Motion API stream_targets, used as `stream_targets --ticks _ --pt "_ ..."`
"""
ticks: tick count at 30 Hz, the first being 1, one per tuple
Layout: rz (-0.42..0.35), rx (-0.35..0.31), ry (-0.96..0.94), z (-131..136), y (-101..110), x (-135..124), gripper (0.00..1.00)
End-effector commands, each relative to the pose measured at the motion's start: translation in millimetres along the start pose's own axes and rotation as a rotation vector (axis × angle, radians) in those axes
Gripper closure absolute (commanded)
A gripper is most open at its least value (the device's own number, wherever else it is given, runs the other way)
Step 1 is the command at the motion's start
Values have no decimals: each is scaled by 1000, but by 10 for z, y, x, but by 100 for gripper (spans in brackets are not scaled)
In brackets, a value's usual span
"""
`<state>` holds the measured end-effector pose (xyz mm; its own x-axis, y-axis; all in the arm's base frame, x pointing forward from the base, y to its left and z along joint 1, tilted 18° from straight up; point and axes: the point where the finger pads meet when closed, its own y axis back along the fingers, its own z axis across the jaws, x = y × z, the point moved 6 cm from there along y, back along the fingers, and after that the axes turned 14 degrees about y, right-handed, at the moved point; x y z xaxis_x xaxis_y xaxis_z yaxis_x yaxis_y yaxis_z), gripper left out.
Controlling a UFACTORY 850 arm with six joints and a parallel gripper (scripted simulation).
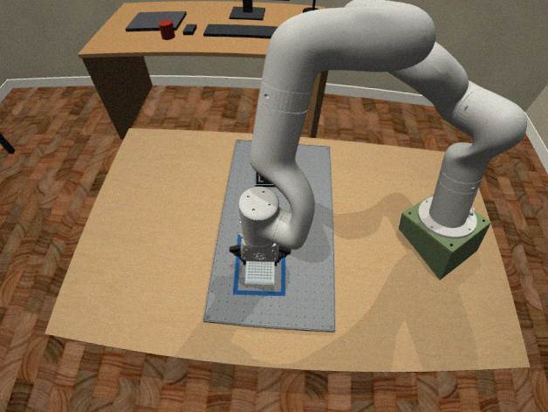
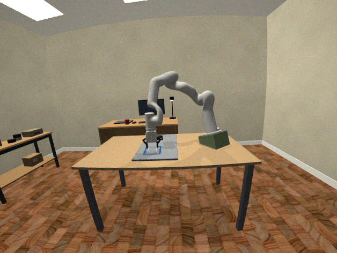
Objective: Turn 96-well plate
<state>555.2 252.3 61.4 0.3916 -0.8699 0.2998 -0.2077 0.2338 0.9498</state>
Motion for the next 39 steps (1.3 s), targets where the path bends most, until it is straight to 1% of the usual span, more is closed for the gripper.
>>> stream_targets --ticks 1,23,39 --pt "0 2 0 -7 -17 0 0" --pt "0 2 0 -7 -151 0 0" --pt "0 2 0 -7 -150 0 0"
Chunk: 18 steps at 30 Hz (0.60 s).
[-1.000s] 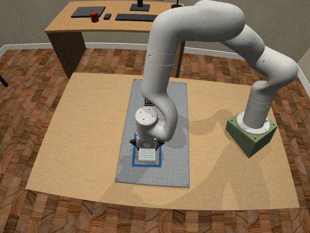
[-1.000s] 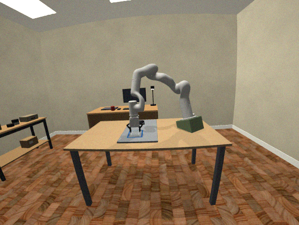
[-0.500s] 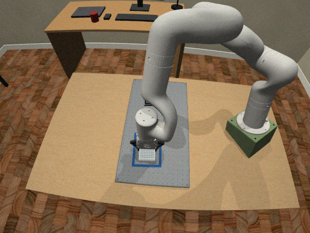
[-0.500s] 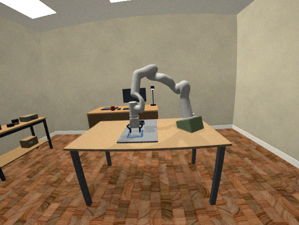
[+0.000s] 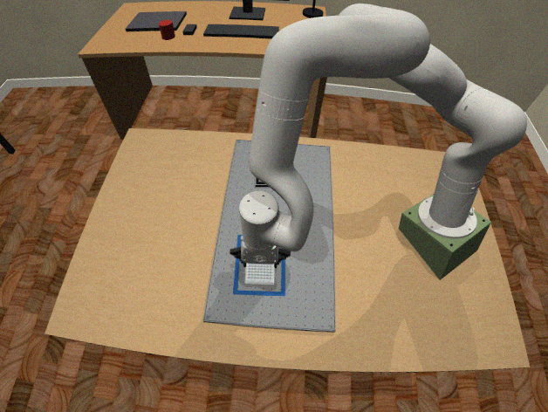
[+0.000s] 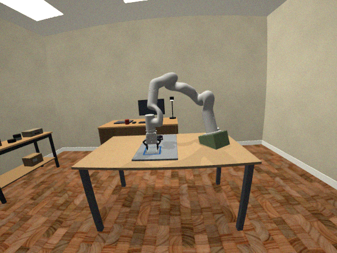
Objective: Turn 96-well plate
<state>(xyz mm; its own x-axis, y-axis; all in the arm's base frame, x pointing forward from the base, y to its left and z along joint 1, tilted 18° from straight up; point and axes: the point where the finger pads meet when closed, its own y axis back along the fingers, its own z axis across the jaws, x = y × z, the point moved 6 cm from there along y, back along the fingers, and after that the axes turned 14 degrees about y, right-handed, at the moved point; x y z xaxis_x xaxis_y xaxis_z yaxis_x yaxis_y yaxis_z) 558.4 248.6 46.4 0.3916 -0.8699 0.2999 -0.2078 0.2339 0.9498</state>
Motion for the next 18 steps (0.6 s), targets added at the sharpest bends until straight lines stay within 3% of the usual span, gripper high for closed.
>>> stream_targets --ticks 1,2,18 --pt "0 2 0 -7 7 0 0" --pt "0 2 0 -7 13 0 100" --pt "0 2 0 -7 13 0 100"
